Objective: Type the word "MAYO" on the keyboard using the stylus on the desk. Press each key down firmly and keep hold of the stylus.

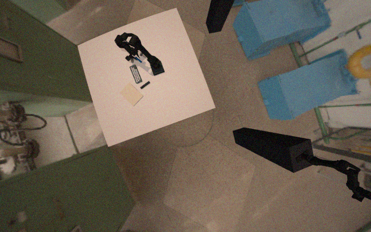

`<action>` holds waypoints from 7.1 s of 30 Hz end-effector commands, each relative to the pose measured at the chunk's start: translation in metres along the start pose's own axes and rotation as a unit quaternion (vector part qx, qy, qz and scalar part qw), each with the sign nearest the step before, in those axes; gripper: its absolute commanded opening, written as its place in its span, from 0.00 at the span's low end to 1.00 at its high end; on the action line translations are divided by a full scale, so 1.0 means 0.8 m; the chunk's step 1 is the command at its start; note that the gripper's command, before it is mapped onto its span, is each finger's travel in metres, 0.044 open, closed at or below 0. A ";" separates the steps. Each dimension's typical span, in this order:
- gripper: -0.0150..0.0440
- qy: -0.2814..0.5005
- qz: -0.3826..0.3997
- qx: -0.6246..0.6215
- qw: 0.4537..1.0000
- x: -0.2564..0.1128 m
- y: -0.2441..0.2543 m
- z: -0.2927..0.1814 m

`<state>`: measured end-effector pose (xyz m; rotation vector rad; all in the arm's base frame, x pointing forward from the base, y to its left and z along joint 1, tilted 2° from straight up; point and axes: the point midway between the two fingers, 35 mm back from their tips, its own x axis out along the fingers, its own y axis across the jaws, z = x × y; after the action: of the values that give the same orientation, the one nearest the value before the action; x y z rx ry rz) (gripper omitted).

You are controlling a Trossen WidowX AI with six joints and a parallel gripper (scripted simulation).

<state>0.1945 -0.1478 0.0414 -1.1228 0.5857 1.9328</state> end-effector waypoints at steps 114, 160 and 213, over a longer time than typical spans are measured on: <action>0.25 0.232 0.225 0.137 0.937 -0.010 -0.046 0.014; 0.25 0.677 0.050 0.220 0.700 -0.024 -0.171 0.060; 0.39 0.677 0.050 0.220 0.701 0.008 -0.171 0.042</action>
<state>0.2890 -0.0430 0.0554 -2.0526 1.7623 0.5794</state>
